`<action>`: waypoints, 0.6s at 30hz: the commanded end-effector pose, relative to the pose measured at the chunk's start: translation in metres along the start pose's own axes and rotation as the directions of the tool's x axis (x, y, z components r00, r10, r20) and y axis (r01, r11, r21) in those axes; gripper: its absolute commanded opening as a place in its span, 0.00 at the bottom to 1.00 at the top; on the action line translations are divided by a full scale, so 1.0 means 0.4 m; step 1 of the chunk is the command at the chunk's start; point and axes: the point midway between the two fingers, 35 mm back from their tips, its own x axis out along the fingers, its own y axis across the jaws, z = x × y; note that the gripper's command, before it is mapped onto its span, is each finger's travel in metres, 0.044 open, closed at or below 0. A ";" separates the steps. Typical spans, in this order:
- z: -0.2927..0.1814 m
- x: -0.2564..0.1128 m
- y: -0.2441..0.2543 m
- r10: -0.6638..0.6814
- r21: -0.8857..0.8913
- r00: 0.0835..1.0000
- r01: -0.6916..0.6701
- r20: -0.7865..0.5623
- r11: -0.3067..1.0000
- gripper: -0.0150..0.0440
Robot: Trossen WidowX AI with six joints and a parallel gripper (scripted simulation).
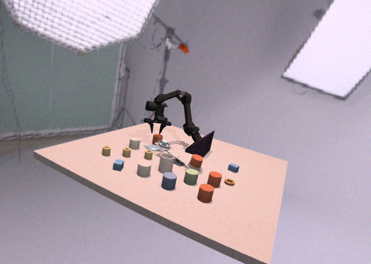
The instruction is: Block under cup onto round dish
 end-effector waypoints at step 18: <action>0.149 -0.006 -0.021 0.060 0.656 0.998 -0.057 0.017 0.753 0.69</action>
